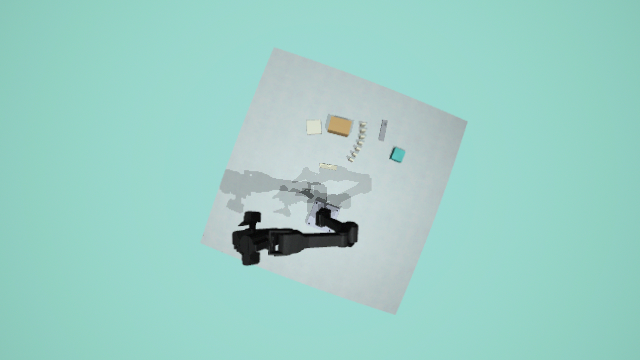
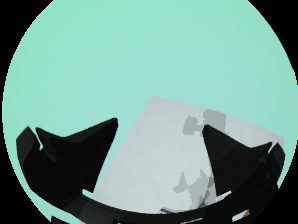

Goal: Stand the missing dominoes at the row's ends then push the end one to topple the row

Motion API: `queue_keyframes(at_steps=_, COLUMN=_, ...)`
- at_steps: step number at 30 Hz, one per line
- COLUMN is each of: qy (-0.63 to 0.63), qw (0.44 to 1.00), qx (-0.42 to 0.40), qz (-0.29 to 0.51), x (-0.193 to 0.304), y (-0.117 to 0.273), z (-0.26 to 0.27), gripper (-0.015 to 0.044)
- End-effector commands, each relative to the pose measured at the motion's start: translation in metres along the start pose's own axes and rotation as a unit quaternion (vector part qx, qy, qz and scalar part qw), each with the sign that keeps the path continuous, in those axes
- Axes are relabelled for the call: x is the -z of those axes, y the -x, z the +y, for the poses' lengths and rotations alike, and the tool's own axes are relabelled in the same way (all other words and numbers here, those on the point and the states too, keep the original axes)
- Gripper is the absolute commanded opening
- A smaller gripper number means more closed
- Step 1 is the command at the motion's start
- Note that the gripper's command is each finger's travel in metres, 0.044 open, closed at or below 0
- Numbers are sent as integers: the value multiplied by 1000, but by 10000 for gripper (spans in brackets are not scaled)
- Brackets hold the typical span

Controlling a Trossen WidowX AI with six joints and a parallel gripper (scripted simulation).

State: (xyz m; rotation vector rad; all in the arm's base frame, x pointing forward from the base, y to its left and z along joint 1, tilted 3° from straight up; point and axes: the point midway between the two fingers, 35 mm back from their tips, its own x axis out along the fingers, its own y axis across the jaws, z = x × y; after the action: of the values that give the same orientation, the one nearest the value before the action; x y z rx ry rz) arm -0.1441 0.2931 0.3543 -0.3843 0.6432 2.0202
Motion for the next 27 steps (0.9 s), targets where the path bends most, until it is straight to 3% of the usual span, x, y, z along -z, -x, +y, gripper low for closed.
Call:
queue_keyframes(at_steps=1, qy=-135, qw=985, qx=102, qz=11, x=9, y=-5, z=-76, gripper=440)
queue_keyframes(at_steps=7, qy=-317, qw=920, qx=229, qz=9, x=36, y=9, z=-175, gripper=440)
queue_keyframes(at_steps=13, qy=-491, qw=803, qx=337, qz=-13, x=82, y=45, z=-259, gripper=440)
queue_keyframes(at_steps=20, qy=-672, qw=598, qx=432, qz=-60, x=156, y=105, z=-329, gripper=440)
queue_keyframes(at_steps=27, qy=-799, qw=333, qx=485, qz=-121, x=247, y=174, z=-360, gripper=440)
